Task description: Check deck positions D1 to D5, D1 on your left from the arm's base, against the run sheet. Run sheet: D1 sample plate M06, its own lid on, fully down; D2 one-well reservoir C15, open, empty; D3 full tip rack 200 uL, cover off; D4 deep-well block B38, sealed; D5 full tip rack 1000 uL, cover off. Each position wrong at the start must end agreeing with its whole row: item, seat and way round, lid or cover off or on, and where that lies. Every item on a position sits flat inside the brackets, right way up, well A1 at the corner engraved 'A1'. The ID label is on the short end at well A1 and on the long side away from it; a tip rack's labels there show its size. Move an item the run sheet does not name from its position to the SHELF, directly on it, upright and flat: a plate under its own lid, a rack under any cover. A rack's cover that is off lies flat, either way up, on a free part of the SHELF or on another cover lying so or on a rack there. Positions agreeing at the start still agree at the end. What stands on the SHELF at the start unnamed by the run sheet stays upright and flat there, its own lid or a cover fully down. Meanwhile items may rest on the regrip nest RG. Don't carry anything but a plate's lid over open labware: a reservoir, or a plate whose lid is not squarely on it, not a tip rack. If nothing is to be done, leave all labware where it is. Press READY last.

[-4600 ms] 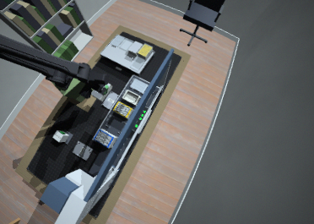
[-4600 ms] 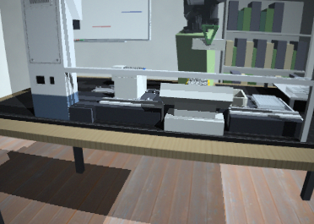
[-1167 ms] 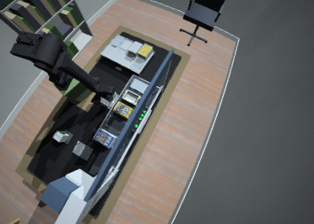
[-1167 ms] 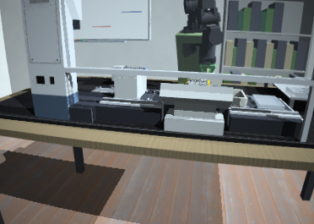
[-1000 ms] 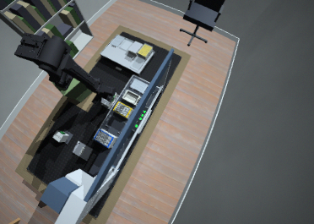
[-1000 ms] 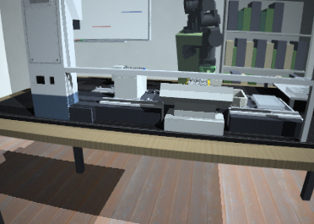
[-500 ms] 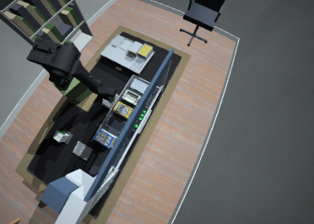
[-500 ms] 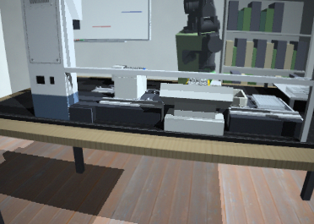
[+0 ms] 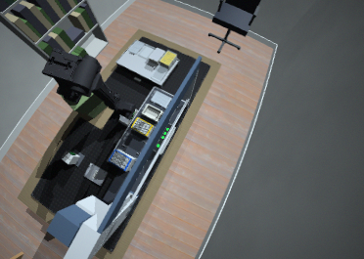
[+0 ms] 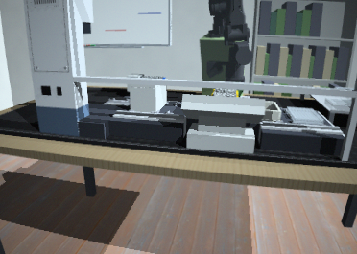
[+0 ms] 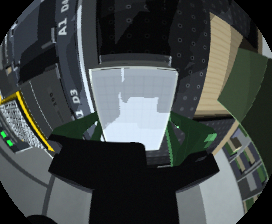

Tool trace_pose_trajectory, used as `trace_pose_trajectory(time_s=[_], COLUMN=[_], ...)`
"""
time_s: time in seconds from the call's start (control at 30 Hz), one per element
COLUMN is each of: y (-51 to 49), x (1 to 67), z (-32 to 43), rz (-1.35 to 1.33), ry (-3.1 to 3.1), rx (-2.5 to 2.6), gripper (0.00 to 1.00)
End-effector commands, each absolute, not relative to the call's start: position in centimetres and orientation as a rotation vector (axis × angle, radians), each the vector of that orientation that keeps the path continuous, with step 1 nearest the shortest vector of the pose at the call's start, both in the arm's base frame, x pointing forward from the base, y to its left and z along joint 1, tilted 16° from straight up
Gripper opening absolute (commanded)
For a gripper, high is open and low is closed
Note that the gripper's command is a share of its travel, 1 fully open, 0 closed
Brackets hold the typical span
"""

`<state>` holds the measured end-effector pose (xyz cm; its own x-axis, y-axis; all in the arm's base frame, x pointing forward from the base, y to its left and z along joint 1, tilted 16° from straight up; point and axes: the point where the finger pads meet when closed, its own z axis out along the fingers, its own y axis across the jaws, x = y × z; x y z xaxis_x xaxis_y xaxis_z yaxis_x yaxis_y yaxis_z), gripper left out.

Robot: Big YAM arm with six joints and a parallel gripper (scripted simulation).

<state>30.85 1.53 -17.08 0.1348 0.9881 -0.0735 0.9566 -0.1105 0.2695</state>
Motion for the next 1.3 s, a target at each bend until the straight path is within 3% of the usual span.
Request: trace_pose_trajectory(time_s=[0.0,1.27], y=[1.5,1.2], x=[31.0,29.6], z=[-16.6,-17.5], rz=[0.195,0.172], ry=[1.903,1.913], rx=[2.151,2.16], gripper=[0.0,0.0])
